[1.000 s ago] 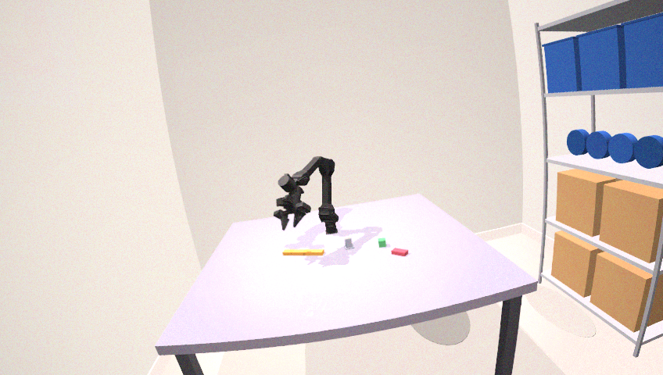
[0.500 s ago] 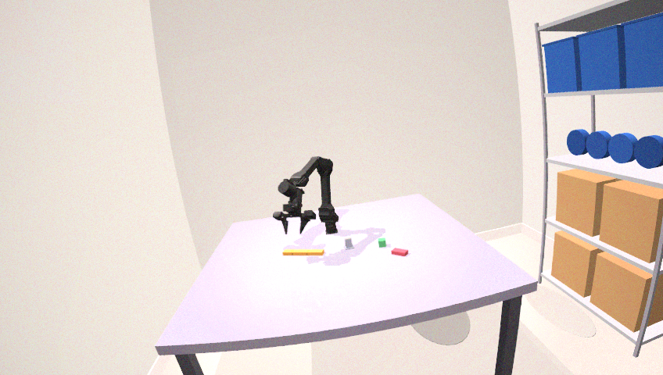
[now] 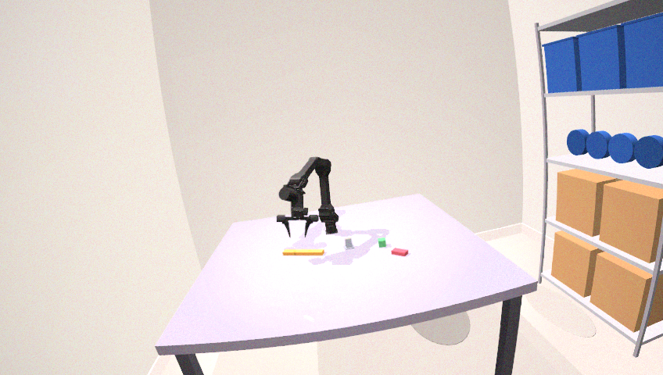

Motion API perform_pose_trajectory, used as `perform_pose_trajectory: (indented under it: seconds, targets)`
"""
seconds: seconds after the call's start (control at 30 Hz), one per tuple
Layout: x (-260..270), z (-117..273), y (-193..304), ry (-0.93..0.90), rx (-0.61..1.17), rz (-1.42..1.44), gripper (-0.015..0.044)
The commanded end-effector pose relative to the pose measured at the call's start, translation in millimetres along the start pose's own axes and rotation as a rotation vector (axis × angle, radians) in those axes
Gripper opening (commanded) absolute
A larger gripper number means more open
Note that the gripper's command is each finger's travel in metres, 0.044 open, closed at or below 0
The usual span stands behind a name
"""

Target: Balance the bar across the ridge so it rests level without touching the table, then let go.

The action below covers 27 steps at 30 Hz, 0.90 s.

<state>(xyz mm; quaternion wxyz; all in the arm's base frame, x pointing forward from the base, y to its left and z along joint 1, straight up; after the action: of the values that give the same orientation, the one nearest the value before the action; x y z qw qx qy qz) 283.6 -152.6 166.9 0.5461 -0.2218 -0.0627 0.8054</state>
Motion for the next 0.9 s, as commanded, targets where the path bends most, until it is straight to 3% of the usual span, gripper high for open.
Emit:
perform_pose_trajectory:
  seconds: [0.0, 0.87]
  targets:
    - [4, -3, 2, -0.032, 0.035, 0.112, 0.0315]
    - [37, -9, 23, -0.362, 0.158, 0.911, 0.0315]
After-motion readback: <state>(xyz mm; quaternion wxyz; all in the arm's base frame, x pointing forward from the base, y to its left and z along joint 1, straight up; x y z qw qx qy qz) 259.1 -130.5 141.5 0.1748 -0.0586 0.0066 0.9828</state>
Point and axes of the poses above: the point midway between the two fingers, 35 mm back from their tips, its own z axis back along the fingers, its own x axis across the jaws, y = z × x, the point moved 2 cm from there along z, back along the fingers, and after that the axes turned 13 degrees about z, right-handed, at the moved point
